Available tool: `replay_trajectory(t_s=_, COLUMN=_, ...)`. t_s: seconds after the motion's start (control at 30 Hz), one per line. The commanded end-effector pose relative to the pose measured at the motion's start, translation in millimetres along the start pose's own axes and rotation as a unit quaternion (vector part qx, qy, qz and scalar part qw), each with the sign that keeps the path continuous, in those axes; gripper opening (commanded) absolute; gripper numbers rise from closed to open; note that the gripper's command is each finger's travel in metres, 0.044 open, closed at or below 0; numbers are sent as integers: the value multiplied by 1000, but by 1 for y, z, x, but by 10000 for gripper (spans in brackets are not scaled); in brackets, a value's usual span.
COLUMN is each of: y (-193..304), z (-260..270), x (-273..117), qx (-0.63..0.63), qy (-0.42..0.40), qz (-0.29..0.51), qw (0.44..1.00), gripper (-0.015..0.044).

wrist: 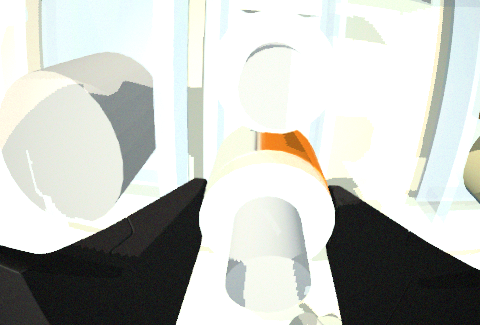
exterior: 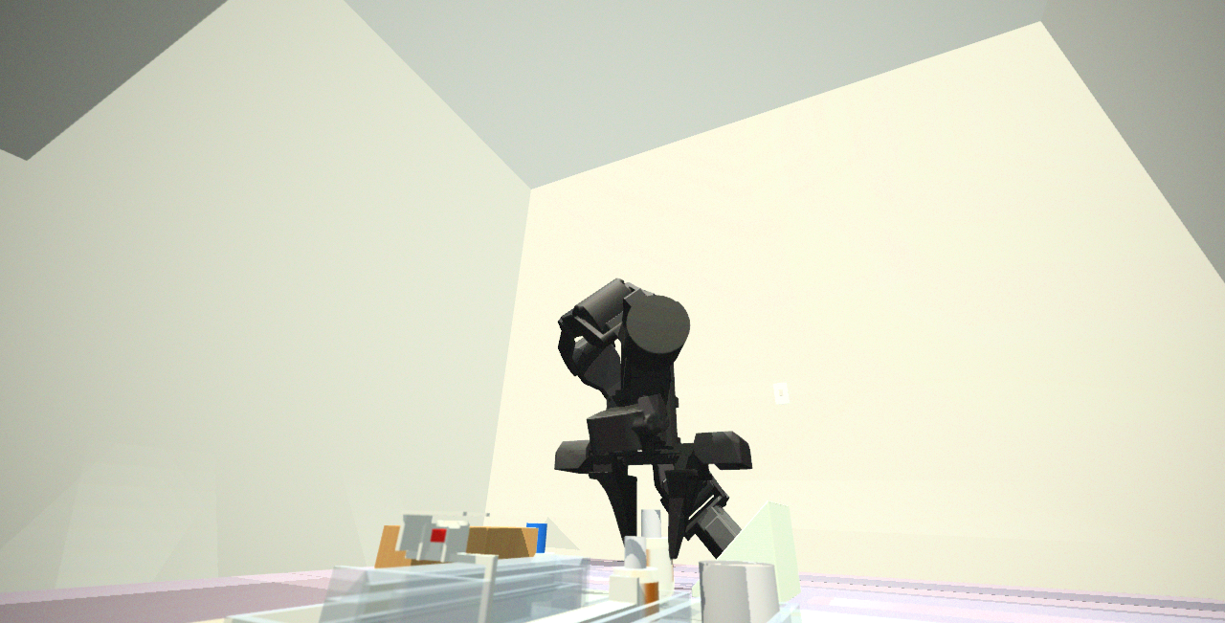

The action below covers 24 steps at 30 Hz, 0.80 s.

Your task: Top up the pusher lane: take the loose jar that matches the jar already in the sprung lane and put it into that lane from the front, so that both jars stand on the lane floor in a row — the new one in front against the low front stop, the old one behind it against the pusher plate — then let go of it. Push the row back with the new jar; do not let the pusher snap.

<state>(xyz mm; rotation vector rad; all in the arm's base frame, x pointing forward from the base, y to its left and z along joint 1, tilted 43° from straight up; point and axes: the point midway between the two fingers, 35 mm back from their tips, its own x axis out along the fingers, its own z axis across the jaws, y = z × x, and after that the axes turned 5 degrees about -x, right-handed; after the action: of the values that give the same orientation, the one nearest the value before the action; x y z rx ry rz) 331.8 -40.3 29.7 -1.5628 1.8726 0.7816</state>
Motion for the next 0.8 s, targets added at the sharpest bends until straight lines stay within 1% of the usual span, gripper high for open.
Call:
replay_trajectory(t_s=0.0, y=-3, z=-2, x=2, qx=4, qy=4, qz=-7, qw=1000, gripper=0)
replay_trajectory(t_s=0.77, y=-3, z=-2, x=8, qx=4, qy=5, qz=-7, qw=1000, gripper=0)
